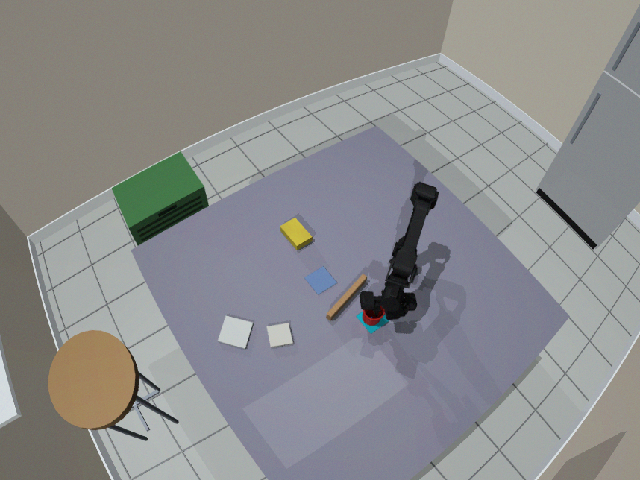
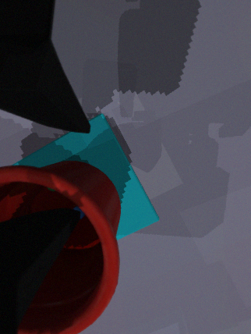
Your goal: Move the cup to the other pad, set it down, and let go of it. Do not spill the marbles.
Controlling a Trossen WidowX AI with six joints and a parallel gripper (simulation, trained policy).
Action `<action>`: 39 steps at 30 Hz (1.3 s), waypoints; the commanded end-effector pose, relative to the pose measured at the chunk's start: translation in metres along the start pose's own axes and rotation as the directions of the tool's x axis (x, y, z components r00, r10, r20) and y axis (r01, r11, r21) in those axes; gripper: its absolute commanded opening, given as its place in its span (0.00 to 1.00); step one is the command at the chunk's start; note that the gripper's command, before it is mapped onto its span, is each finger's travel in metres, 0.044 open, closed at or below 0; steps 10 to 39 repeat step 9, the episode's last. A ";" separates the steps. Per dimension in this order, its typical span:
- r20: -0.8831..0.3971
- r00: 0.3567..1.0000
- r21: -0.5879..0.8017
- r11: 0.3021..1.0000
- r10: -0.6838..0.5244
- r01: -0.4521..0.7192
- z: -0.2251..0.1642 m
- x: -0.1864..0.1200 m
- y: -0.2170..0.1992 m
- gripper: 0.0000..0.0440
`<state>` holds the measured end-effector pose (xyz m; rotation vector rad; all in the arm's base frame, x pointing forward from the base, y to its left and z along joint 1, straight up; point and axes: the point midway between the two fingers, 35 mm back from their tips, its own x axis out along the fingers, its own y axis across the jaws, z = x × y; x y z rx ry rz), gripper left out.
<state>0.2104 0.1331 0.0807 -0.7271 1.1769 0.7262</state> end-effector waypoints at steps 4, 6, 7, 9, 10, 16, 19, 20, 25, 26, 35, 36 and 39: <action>0.051 0.999 0.003 1.000 -0.003 0.003 0.000 -0.010 0.001 0.55; 0.065 0.998 0.007 1.000 -0.006 0.005 0.000 -0.013 0.000 0.58; 0.072 0.997 0.008 1.000 -0.007 0.007 0.001 -0.015 0.000 0.59; 0.085 0.996 0.012 1.000 -0.011 0.010 0.001 -0.019 0.000 0.62; 0.085 0.996 0.012 1.000 -0.011 0.010 0.001 -0.019 0.000 0.62; 0.085 0.996 0.012 1.000 -0.011 0.010 0.001 -0.019 0.000 0.62; 0.085 0.996 0.012 1.000 -0.011 0.010 0.001 -0.019 0.000 0.62; 0.085 0.996 0.012 1.000 -0.011 0.010 0.001 -0.019 0.000 0.62; 0.085 0.996 0.012 1.000 -0.011 0.010 0.001 -0.019 0.000 0.62; 0.085 0.996 0.012 1.000 -0.011 0.010 0.001 -0.019 0.000 0.62; 0.085 0.996 0.012 1.000 -0.011 0.010 0.001 -0.019 0.000 0.62; 0.085 0.996 0.012 1.000 -0.011 0.010 0.001 -0.019 0.000 0.62; 0.085 0.996 0.012 1.000 -0.011 0.010 0.001 -0.019 0.000 0.62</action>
